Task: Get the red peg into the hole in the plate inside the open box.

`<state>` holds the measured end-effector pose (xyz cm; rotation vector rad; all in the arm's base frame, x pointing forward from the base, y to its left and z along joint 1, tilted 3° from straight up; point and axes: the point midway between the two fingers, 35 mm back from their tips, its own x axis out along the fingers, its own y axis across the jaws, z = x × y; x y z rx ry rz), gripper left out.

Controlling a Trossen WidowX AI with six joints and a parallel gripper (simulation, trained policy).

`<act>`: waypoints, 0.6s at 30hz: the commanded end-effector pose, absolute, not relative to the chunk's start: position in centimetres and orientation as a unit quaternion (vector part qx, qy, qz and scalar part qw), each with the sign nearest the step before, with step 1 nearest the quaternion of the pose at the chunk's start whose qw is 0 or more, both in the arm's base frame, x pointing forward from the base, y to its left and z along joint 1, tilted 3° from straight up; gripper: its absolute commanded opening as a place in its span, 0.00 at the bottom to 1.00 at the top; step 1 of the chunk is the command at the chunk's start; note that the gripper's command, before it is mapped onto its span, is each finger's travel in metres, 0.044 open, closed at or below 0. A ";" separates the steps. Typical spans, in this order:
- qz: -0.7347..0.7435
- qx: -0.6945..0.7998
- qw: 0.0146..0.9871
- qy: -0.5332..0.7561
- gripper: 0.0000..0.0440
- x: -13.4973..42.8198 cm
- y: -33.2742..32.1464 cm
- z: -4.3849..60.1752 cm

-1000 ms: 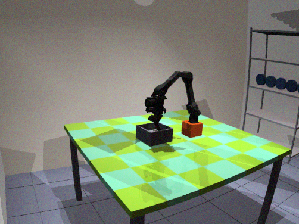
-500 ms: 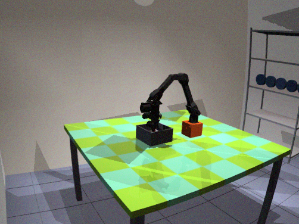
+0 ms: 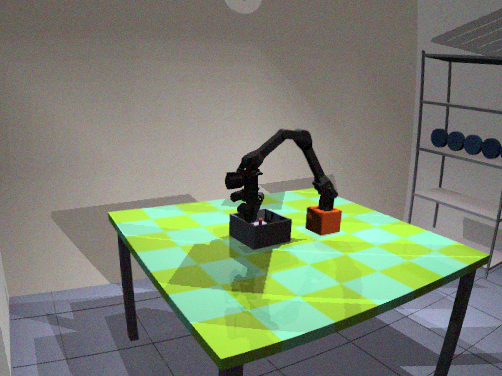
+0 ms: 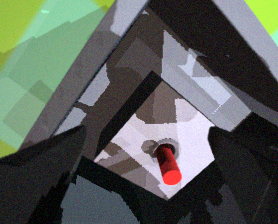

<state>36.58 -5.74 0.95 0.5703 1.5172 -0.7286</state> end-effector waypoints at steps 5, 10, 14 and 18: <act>-0.270 0.288 0.668 0.631 1.00 41.5 -4.7 1.9; -0.257 0.297 0.677 0.623 1.00 42.7 -4.4 2.4; -0.256 0.297 0.677 0.623 1.00 42.8 -4.4 2.4; -0.256 0.297 0.677 0.623 1.00 42.8 -4.4 2.4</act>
